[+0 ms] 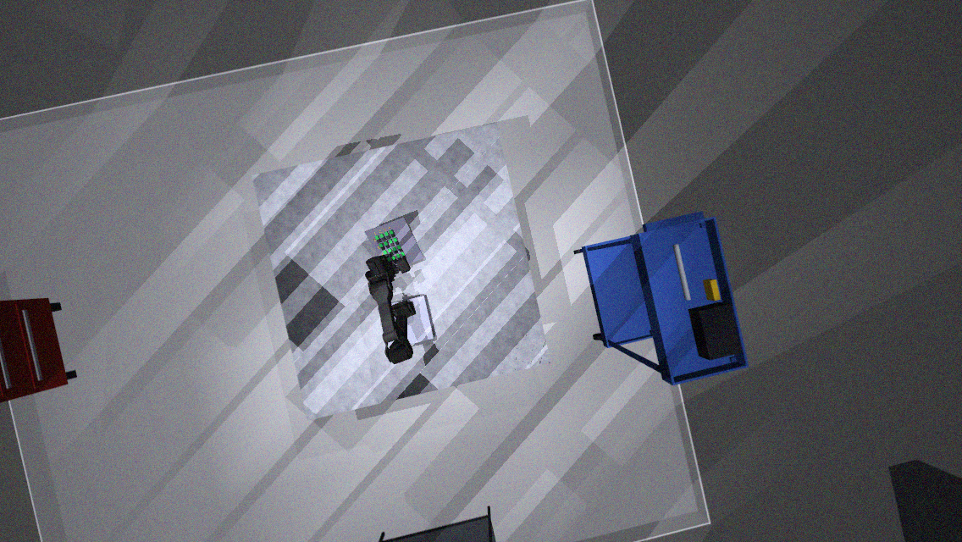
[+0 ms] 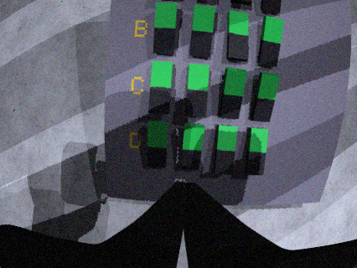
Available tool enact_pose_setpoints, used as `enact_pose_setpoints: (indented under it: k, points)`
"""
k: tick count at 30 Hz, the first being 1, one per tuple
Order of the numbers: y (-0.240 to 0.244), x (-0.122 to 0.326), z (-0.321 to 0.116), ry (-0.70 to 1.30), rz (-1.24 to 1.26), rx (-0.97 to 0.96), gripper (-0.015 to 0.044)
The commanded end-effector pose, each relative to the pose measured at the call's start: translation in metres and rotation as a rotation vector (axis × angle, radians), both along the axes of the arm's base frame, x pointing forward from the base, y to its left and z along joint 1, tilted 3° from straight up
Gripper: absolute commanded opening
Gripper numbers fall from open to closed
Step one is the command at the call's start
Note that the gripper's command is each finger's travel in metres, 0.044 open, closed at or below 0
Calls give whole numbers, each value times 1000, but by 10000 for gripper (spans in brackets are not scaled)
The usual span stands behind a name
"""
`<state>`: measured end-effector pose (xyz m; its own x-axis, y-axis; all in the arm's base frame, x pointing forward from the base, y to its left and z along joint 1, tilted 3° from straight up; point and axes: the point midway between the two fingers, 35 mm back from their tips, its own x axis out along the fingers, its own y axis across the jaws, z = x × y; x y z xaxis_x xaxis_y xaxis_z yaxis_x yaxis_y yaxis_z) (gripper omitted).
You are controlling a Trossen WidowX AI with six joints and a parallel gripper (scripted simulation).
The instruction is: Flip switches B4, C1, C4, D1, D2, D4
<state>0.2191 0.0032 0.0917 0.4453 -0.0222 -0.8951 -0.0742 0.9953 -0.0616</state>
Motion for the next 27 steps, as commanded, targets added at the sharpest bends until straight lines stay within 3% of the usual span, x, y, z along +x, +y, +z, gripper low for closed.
enact_pose_setpoints:
  k: [1, 7, 27]
  points:
    - [-7, 6, 5, -4, 8, 1, 0]
    - [-7, 23, -26, 21, 6, -1, 0]
    - [-7, 28, -36, 21, 6, -1, 0]
